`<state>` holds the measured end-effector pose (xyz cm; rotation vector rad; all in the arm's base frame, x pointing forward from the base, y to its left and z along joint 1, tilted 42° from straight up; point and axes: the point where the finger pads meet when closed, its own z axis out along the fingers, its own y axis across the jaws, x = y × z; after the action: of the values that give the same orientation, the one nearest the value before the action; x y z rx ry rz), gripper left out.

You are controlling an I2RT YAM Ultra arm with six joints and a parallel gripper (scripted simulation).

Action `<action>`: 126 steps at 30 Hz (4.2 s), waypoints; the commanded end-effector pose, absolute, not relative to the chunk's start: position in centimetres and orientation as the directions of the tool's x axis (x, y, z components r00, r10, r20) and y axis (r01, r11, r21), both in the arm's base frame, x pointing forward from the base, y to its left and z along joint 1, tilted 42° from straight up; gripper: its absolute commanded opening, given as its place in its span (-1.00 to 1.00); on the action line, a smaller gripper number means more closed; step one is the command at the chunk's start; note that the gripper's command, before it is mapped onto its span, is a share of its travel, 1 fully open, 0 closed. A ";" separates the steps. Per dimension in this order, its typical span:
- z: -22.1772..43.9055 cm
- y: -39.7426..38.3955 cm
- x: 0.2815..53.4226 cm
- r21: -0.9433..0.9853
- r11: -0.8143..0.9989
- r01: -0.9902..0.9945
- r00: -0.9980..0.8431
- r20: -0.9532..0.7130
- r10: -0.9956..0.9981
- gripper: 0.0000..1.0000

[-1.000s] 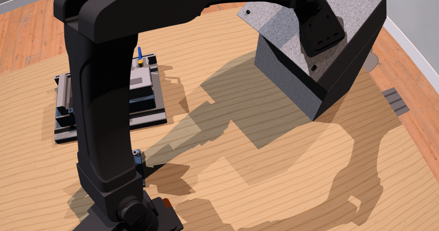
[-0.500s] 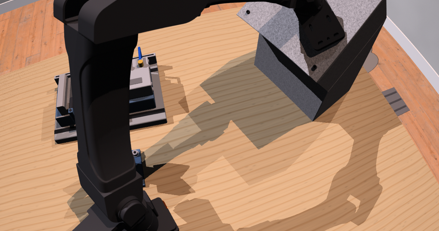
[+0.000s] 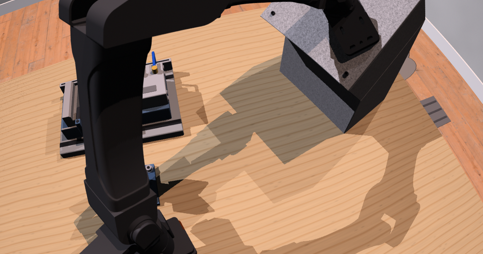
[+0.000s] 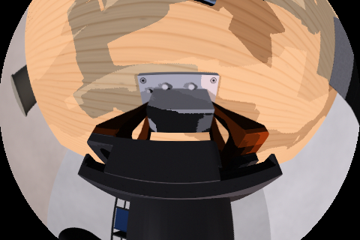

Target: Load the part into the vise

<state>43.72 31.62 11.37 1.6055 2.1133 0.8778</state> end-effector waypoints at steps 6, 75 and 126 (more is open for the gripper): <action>12.9 31.7 44.3 0.677 0.157 0.719 -0.300 0.099 0.949 -1.00; 25.8 27.3 33.1 0.684 0.151 0.714 -0.306 0.111 0.946 -1.00; 28.9 26.0 30.4 0.684 0.151 0.714 -0.307 0.111 0.945 -1.00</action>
<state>31.06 26.02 26.39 1.6104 2.1204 0.8689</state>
